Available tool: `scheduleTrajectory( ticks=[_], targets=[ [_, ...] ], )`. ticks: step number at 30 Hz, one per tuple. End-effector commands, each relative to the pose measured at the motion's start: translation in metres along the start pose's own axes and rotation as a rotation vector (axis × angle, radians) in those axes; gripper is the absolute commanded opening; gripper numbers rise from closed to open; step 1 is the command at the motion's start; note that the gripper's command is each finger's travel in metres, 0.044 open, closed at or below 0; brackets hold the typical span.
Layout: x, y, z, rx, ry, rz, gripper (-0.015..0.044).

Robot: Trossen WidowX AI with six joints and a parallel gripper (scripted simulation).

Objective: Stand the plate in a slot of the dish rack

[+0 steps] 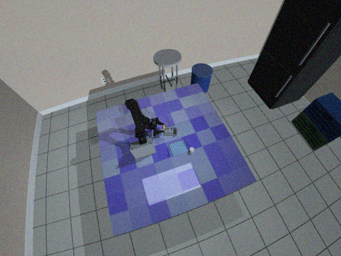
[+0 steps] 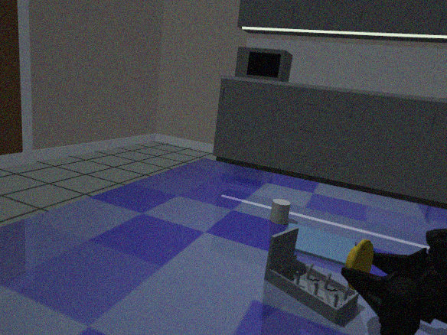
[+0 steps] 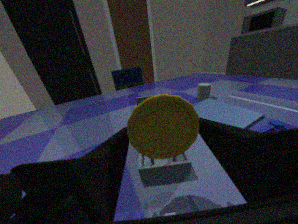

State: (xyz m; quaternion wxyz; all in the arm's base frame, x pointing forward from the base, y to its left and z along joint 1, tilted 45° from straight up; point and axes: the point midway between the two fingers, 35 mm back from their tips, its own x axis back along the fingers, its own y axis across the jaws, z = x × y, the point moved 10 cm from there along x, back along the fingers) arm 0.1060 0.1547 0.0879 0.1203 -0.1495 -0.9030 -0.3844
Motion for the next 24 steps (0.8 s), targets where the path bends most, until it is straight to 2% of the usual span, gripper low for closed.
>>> scheduleTrajectory(
  ticks=[1,24],
  targets=[
    [-0.007,0.000,0.007,0.003,0.002,0.003,0.0000],
    [-0.035,0.000,0.009,-0.005,-0.003,-0.002,0.0000]
  ],
)
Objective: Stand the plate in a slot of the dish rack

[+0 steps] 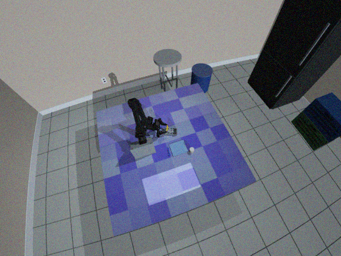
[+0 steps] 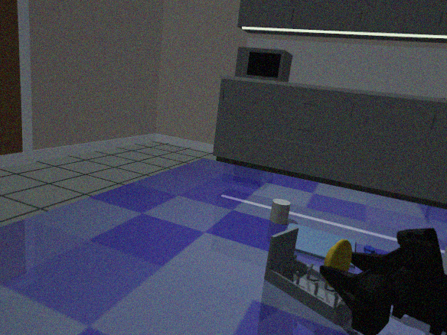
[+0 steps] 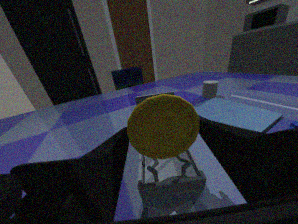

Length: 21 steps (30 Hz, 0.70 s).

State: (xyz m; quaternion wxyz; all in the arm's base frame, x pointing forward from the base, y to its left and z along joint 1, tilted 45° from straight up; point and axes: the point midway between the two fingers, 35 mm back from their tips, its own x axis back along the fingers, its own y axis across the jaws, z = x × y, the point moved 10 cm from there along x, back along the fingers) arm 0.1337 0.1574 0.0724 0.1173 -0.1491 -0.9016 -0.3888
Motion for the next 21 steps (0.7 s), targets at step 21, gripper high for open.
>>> scheduleTrajectory(
  ticks=[21],
  targets=[
    [-0.007,-0.002,0.014,0.010,0.005,0.005,0.0000]
  ],
)
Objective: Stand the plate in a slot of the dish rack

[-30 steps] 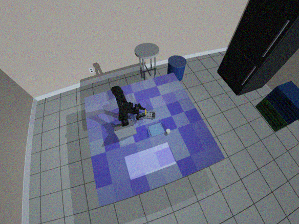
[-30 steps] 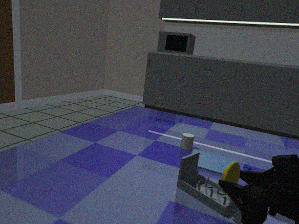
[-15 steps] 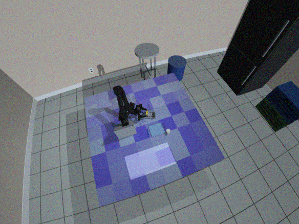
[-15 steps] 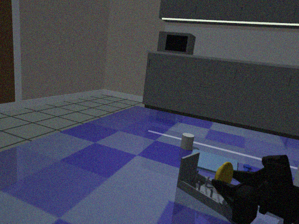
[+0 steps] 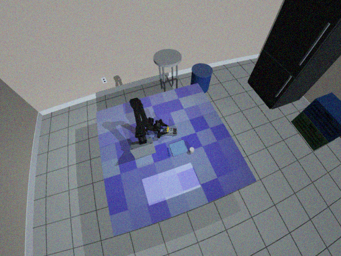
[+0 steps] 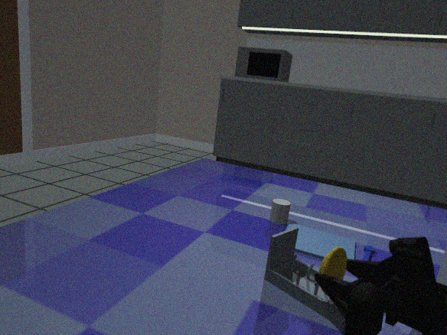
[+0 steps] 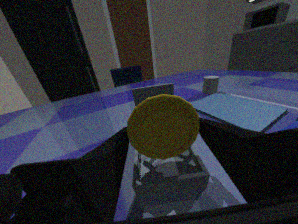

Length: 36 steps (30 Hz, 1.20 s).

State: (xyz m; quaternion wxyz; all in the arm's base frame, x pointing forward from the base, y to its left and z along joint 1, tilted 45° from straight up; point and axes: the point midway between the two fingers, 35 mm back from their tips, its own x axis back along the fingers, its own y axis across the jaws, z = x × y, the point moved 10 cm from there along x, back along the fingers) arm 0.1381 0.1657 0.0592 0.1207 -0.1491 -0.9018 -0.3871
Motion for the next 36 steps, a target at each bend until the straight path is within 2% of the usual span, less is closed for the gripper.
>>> scheduleTrajectory(
  ticks=[1,15,25,36],
  targets=[
    [0.000,0.000,0.000,0.003,0.000,0.001,0.0026],
    [0.000,0.000,0.000,0.000,0.000,0.000,0.0394],
    [0.000,0.002,-0.005,0.000,0.001,0.002,0.0400],
    [0.002,0.015,-0.080,-0.001,0.005,0.012,0.0400]
  ],
)
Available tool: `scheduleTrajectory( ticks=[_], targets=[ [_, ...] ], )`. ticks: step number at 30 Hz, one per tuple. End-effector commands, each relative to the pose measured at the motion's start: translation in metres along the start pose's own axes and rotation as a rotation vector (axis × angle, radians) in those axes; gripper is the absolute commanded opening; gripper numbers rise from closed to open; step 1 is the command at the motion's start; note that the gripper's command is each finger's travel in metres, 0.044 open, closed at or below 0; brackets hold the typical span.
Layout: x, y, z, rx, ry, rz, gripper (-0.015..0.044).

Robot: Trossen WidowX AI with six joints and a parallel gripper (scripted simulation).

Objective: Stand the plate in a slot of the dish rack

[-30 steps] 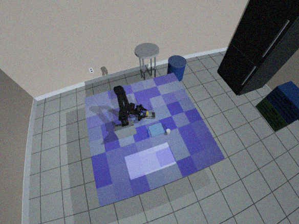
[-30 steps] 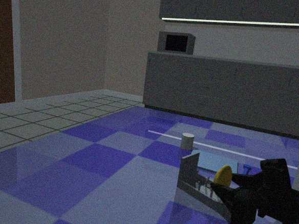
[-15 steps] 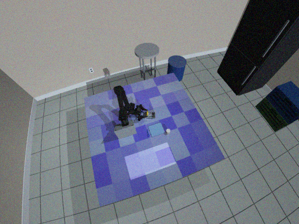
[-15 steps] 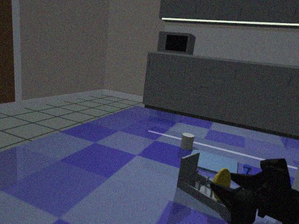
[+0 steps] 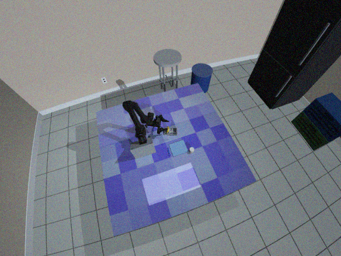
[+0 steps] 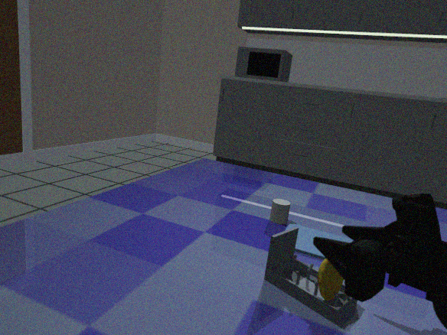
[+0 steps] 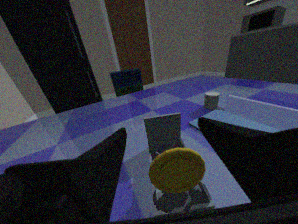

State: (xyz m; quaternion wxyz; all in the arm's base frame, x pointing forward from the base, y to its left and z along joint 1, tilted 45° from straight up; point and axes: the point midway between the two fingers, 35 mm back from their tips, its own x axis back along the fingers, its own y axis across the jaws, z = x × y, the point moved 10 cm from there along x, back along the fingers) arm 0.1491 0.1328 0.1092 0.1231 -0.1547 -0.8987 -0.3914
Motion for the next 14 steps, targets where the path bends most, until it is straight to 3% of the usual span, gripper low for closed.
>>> scheduleTrajectory(
  ticks=[1,6,14],
  targets=[
    [0.002,0.000,-0.027,0.010,0.002,-0.001,0.0400],
    [0.006,-0.002,-0.055,0.017,-0.009,-0.015,0.0400],
    [-0.001,0.003,-0.058,0.092,0.009,0.024,0.0400]
  ],
)
